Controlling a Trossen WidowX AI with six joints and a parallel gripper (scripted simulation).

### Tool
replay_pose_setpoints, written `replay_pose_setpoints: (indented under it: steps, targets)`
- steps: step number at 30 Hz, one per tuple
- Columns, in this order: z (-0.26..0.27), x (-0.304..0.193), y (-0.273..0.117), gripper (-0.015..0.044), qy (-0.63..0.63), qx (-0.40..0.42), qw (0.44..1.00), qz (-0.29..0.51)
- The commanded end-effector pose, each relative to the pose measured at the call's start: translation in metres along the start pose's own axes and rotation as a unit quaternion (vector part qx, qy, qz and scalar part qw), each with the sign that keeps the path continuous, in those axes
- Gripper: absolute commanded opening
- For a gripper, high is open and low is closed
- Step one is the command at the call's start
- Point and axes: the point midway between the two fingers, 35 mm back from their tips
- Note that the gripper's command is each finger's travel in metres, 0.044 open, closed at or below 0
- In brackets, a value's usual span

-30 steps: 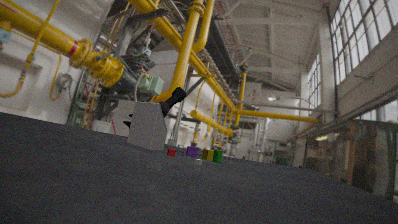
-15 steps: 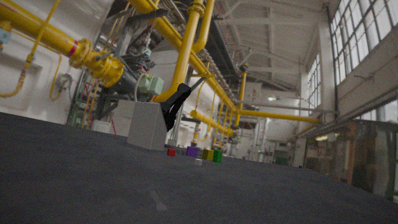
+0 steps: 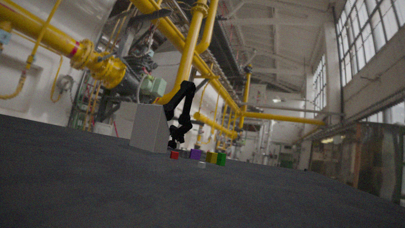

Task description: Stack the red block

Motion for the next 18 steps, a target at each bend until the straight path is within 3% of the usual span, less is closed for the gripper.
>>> replay_pose_setpoints:
  steps: [1,18]
  targets:
    - [-0.010,0.035,-0.026,0.0440,-0.024,-0.032,0.997,-0.065]
    - [-0.083,0.130,-0.151,0.0440,-0.068,-0.198,0.945,-0.252]
Point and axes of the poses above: the point midway between the two fingers, 35 mm back from their tips, its own y axis out along the fingers, its own z axis across the jaws, x = y × z, and after that the axes turned 10 degrees about -y, right-handed
